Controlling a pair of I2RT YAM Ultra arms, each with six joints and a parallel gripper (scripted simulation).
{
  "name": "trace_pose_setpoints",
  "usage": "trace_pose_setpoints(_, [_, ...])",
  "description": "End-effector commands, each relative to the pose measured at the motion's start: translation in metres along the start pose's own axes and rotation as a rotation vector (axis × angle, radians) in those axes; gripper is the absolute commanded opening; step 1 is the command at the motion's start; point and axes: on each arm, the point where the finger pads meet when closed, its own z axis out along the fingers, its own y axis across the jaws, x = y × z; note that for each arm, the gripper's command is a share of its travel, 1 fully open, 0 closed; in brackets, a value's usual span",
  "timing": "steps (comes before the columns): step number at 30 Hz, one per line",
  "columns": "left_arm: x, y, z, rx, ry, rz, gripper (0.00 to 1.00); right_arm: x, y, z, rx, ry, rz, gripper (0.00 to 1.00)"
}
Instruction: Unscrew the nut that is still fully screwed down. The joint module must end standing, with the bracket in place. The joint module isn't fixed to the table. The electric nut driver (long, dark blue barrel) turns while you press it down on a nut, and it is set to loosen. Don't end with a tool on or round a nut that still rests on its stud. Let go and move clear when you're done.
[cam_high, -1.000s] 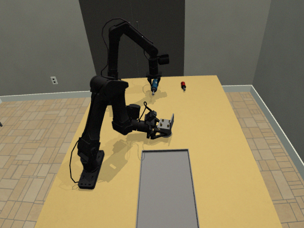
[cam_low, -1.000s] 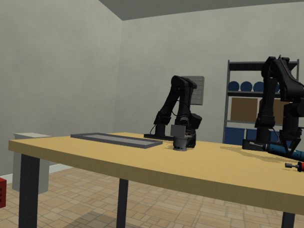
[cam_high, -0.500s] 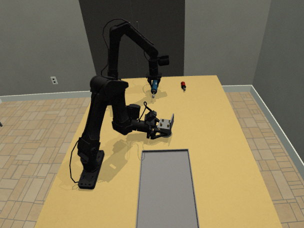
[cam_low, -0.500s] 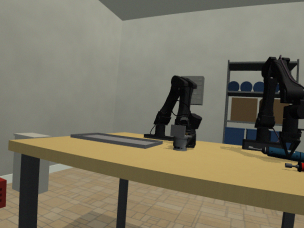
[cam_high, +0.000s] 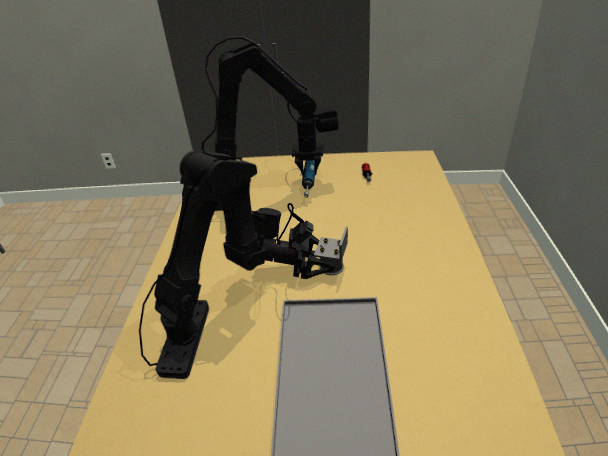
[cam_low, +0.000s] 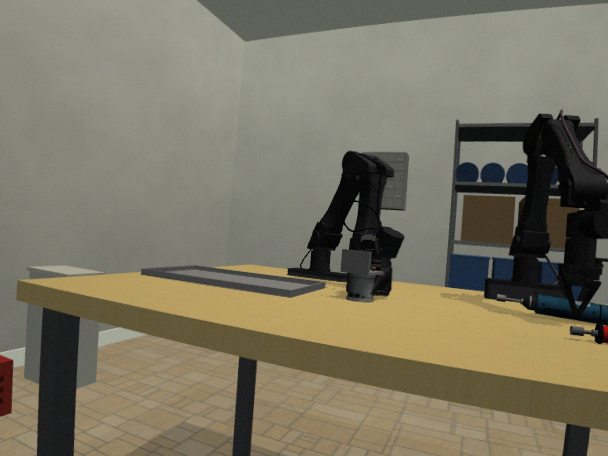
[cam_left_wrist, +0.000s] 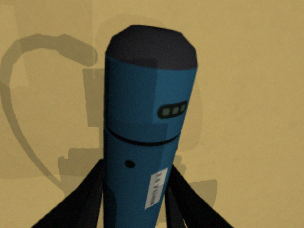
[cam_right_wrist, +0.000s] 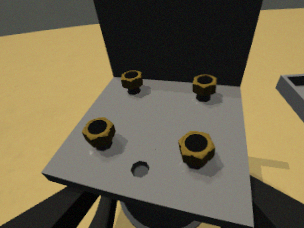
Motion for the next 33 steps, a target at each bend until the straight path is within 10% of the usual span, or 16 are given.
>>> trace_pose_setpoints(1, [-0.0016,-0.0041,-0.0024,0.017,-0.008,0.001,0.42,0.0022,0.0024,0.0030,-0.003,0.011,-0.002,0.59])
trace_pose_setpoints(33, [-0.0041,-0.0044,0.0002,0.026,-0.021,0.011,0.42,0.0022,0.0024,0.0030,-0.003,0.011,-0.002,0.59])
